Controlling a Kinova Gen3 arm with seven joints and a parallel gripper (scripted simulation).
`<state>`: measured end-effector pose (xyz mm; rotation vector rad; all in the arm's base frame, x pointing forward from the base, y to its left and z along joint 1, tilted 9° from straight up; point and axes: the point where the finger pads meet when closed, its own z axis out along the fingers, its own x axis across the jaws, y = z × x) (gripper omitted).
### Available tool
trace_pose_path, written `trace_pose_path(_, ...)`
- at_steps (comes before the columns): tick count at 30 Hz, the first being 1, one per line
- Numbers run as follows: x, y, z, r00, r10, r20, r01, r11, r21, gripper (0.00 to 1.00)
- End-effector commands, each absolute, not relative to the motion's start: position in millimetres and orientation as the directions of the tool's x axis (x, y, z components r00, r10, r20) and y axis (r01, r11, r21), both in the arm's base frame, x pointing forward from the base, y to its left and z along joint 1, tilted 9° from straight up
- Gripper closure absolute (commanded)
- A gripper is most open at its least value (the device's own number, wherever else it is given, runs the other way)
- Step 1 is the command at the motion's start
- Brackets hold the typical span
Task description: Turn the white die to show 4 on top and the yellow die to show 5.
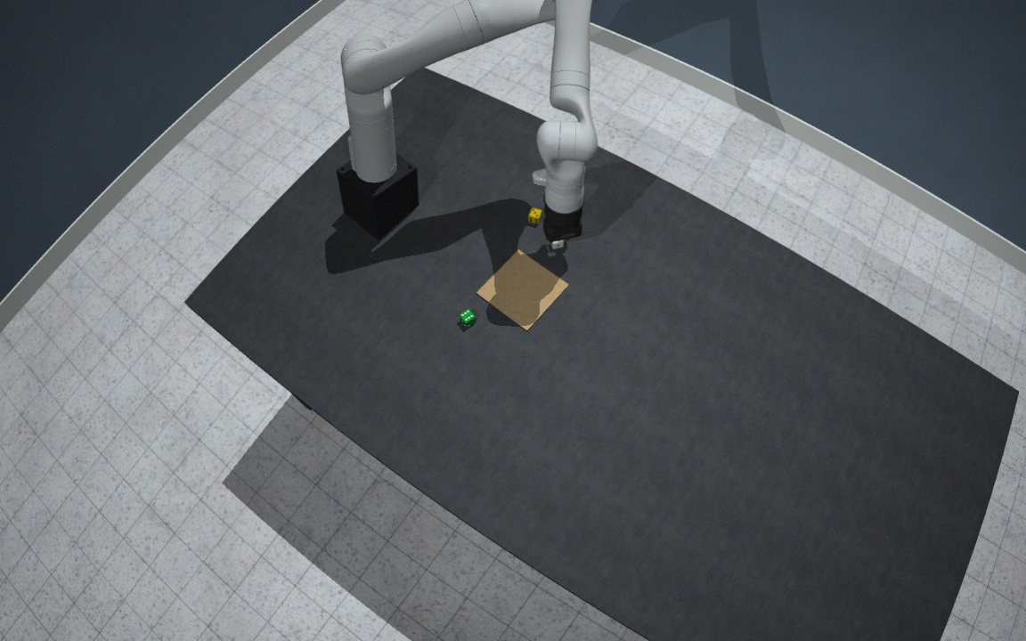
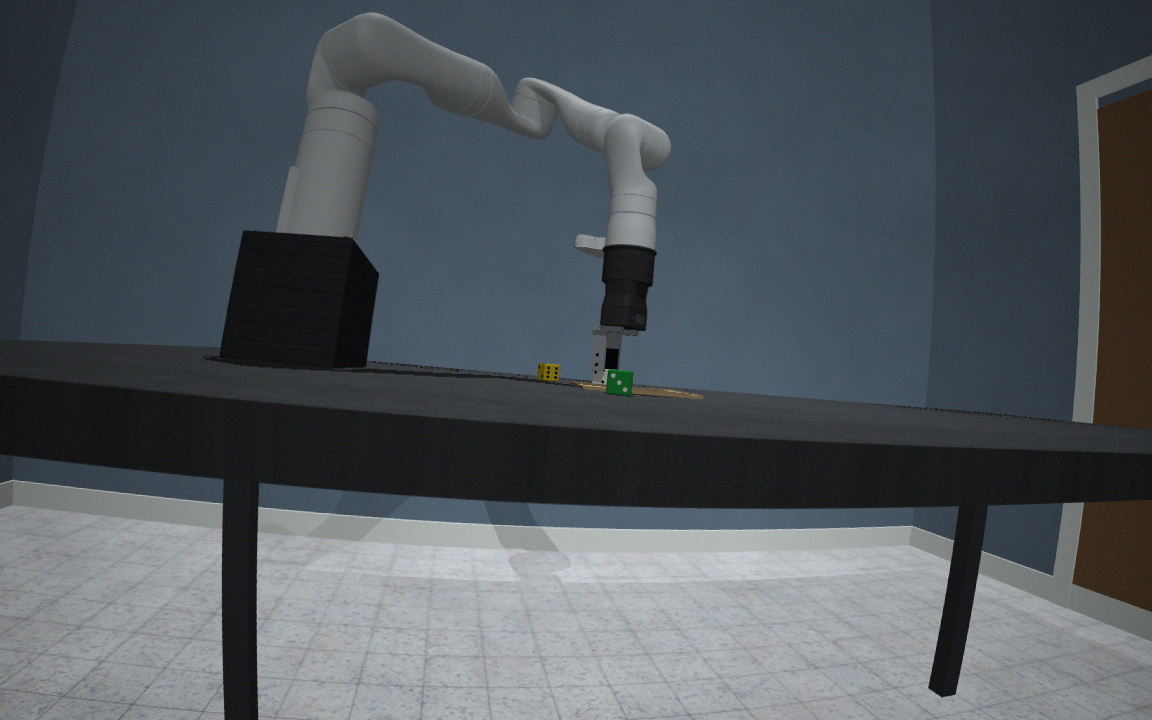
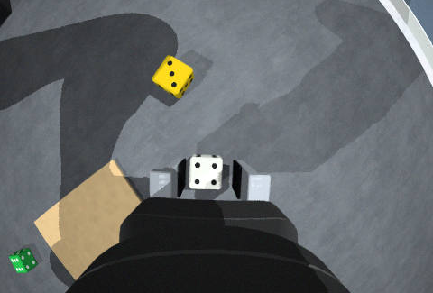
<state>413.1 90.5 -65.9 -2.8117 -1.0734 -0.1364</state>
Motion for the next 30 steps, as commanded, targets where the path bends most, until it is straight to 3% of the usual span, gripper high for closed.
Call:
trace_pose_path(1, 412, 90, -72, 0.744, 0.656, 0.125, 0.667, -0.739, -0.088, 0.21)
trace_pose_path(30, 413, 92, -85, 0.744, 0.656, 0.125, 0.667, -0.739, -0.088, 0.21)
